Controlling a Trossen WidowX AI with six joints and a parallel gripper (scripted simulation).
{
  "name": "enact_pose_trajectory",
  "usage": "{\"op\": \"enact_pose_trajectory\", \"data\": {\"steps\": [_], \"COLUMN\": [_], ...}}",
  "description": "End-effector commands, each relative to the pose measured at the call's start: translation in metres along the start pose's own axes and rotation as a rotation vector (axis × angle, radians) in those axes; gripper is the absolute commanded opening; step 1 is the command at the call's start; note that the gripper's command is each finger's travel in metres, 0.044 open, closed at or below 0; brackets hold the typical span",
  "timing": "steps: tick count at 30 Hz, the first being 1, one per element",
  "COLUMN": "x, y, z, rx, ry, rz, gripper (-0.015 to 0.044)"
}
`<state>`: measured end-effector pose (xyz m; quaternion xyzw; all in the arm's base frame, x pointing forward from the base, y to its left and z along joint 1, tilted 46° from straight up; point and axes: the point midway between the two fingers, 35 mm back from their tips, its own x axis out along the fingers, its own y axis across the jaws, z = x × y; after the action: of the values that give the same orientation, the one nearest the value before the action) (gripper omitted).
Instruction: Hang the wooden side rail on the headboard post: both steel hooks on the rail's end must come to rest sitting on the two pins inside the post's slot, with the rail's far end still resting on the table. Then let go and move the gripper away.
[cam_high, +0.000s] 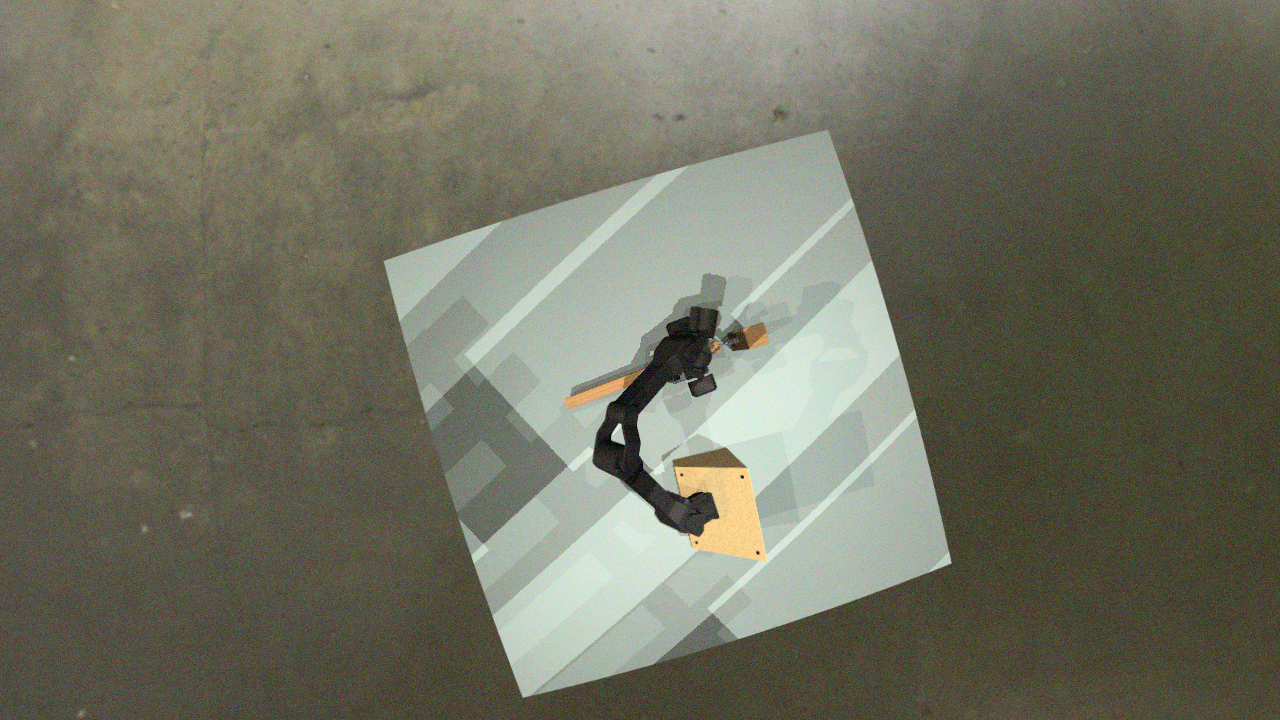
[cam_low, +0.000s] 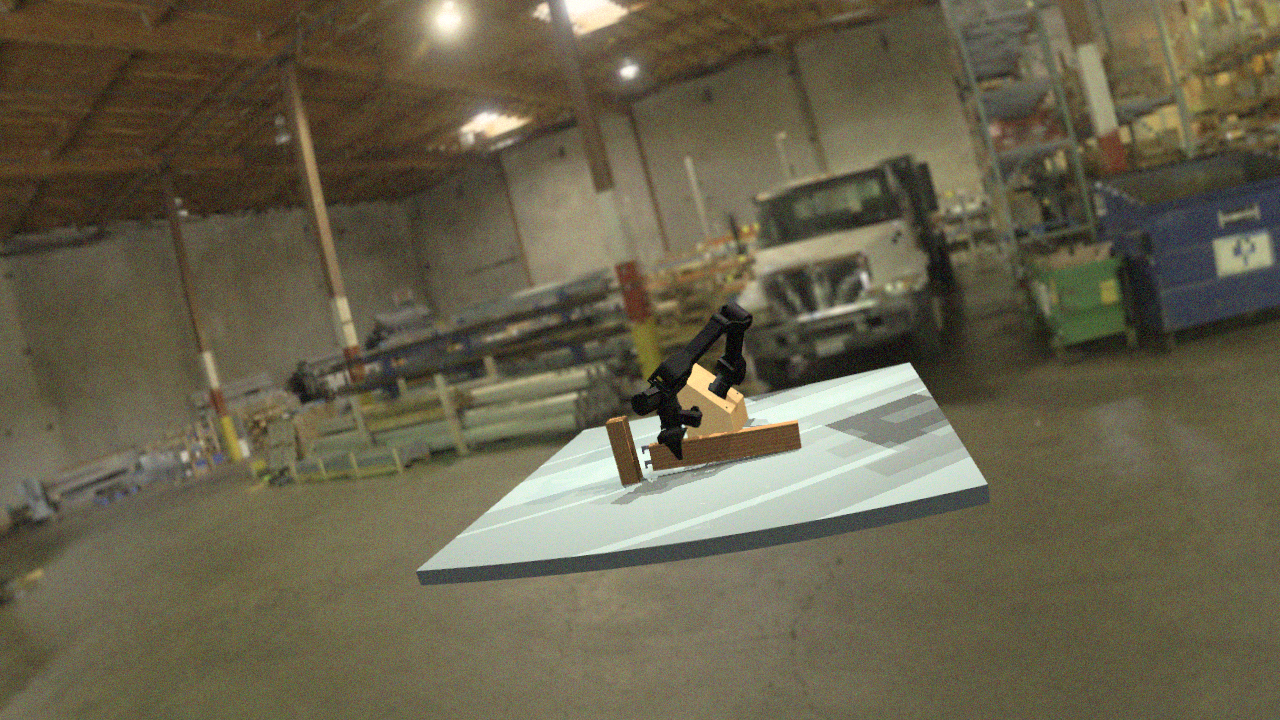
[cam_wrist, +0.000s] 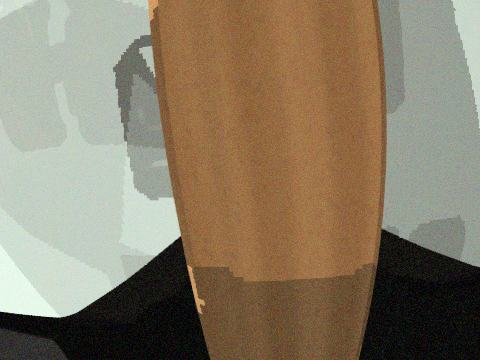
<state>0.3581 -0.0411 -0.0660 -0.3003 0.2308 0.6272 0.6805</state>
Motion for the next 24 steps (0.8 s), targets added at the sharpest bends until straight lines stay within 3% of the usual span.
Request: {"op": "enact_pose_trajectory", "data": {"steps": [1, 24], "x": [-0.0048, -0.0036], "y": [-0.0001, 0.0002], "z": [-0.0042, -0.0066], "rx": [0.003, 0.003], "ry": [0.008, 0.008], "rz": [-0.008, -0.008], "gripper": [0.0, 0.0]}}
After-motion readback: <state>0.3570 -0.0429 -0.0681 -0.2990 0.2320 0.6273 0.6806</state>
